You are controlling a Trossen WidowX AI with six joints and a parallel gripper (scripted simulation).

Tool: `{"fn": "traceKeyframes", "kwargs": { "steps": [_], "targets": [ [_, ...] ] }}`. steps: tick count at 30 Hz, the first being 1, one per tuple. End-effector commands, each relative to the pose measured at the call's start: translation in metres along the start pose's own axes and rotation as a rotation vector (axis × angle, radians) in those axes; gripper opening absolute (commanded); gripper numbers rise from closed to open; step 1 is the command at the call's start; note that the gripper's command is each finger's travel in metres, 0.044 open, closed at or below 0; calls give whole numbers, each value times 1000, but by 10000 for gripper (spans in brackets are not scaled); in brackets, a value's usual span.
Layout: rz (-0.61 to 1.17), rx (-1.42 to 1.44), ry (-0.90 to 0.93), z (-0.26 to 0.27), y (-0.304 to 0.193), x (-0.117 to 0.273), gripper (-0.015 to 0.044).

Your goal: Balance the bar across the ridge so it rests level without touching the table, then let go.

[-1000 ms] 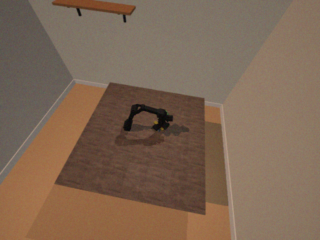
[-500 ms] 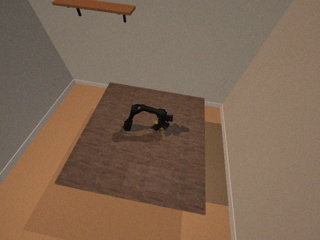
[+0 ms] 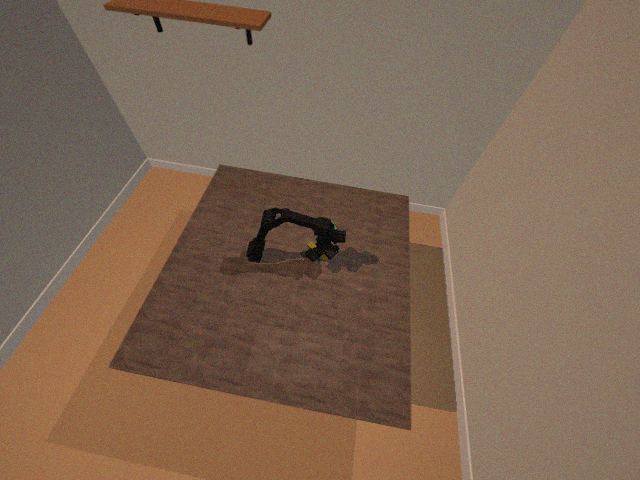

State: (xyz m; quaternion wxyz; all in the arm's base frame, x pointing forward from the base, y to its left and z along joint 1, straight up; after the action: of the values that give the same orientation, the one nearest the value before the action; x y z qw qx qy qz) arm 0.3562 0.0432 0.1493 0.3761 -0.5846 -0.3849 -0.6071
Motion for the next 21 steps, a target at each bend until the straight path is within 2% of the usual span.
{"fn": "traceKeyframes", "kwargs": {
  "steps": [1, 21],
  "targets": [
    [0, 0, 0, 0, 0, 0, 170],
    [0, 0, 0, 0, 0, 0, 185]
  ]
}}
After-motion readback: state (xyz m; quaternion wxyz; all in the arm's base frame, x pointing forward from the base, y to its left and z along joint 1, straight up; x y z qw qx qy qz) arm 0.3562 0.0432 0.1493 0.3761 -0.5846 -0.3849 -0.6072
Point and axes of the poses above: the point midway between the two fingers, 35 mm back from their tips, its own x axis back along the fingers, its own z axis across the jaws, y = z × x, the point moved 3 cm from there along x, back along the fingers, and after that the axes turned 11 degrees about x, right-handed, at the moved point
